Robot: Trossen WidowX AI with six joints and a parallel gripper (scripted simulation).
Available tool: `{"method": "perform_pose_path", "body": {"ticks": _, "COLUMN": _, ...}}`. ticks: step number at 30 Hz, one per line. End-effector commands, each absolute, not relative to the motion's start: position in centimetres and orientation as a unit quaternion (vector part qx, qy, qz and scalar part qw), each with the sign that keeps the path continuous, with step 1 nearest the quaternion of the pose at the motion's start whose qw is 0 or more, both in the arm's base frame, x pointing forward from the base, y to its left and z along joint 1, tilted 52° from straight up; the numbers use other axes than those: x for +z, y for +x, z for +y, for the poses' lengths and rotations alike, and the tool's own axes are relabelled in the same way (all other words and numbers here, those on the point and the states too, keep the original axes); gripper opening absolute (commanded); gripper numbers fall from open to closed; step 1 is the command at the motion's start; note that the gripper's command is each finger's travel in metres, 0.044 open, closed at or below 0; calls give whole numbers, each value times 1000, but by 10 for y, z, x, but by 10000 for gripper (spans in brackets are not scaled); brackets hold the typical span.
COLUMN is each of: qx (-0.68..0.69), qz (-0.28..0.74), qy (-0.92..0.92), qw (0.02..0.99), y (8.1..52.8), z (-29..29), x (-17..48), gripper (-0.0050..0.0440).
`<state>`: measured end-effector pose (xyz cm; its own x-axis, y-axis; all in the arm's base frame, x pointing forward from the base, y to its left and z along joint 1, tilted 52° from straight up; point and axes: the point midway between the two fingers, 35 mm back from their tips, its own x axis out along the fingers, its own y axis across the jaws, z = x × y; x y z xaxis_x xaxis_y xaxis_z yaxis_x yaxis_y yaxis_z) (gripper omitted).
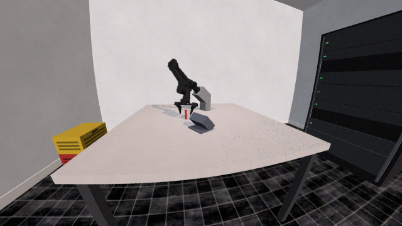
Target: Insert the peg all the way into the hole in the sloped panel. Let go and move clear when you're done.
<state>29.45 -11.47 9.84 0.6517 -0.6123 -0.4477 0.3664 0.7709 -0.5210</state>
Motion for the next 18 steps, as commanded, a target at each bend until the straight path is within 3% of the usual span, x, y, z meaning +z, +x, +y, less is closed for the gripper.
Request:
{"method": "perform_pose_path", "body": {"ticks": 1, "qx": -276, "qz": 310, "qy": -197, "qw": 888, "y": 296, "z": -116, "x": 100, "gripper": 344}}
{"method": "perform_pose_path", "body": {"ticks": 3, "qx": -276, "qz": 310, "qy": -197, "qw": 888, "y": 296, "z": -116, "x": 100, "gripper": 296}}
{"method": "perform_pose_path", "body": {"ticks": 5, "qx": -276, "qz": 310, "qy": -197, "qw": 888, "y": 296, "z": -116, "x": 100, "gripper": 296}}
{"method": "perform_pose_path", "body": {"ticks": 13, "qx": -276, "qz": 310, "qy": -197, "qw": 888, "y": 296, "z": -116, "x": 100, "gripper": 104}}
{"method": "perform_pose_path", "body": {"ticks": 18, "qx": -276, "qz": 310, "qy": -197, "qw": 888, "y": 296, "z": -116, "x": 100, "gripper": 91}}
